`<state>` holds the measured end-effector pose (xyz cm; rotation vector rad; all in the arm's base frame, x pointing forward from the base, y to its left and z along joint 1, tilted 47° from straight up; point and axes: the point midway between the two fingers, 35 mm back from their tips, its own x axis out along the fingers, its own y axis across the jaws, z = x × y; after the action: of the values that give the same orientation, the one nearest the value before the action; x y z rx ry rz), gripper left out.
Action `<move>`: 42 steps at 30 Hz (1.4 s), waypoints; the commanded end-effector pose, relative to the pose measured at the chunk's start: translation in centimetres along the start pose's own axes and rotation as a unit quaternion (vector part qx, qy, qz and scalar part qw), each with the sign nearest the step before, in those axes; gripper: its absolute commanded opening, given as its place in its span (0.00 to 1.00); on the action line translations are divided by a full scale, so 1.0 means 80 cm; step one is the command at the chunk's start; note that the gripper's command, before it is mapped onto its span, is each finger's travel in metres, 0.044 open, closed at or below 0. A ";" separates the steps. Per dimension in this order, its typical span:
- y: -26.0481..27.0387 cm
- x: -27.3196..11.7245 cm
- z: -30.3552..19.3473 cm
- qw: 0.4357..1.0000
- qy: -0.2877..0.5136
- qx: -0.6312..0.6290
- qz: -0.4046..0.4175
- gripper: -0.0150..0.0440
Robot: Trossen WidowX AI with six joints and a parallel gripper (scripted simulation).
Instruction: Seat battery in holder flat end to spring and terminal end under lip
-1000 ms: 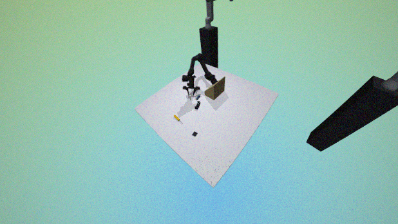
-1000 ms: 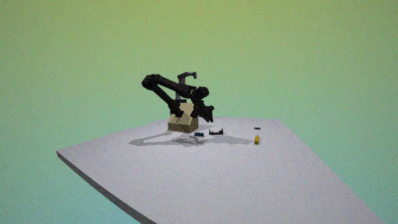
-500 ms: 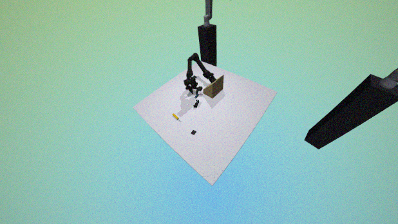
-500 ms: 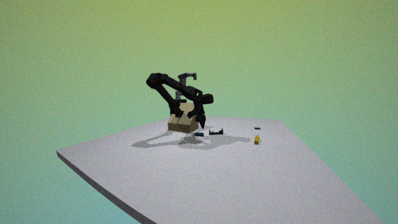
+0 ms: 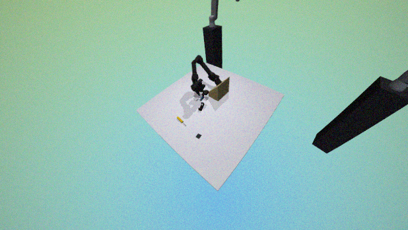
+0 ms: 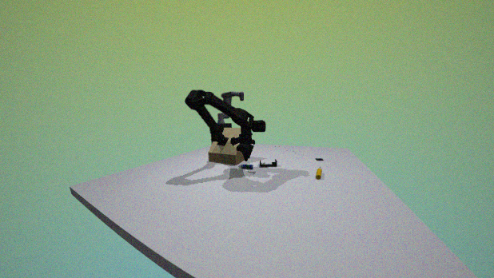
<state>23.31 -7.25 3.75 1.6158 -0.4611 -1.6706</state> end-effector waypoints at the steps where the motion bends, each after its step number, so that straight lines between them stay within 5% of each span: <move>1: 0.001 0.006 0.000 1.000 -0.003 0.005 0.003 0.67; 31: 0.002 0.062 0.002 1.000 -0.003 0.005 0.005 0.67; 36: 0.002 0.062 0.002 1.000 -0.003 0.005 0.005 0.44; 42: 0.002 0.062 0.002 1.000 -0.003 0.005 0.005 0.39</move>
<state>23.59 -10.91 0.47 1.6164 -0.4832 -1.6693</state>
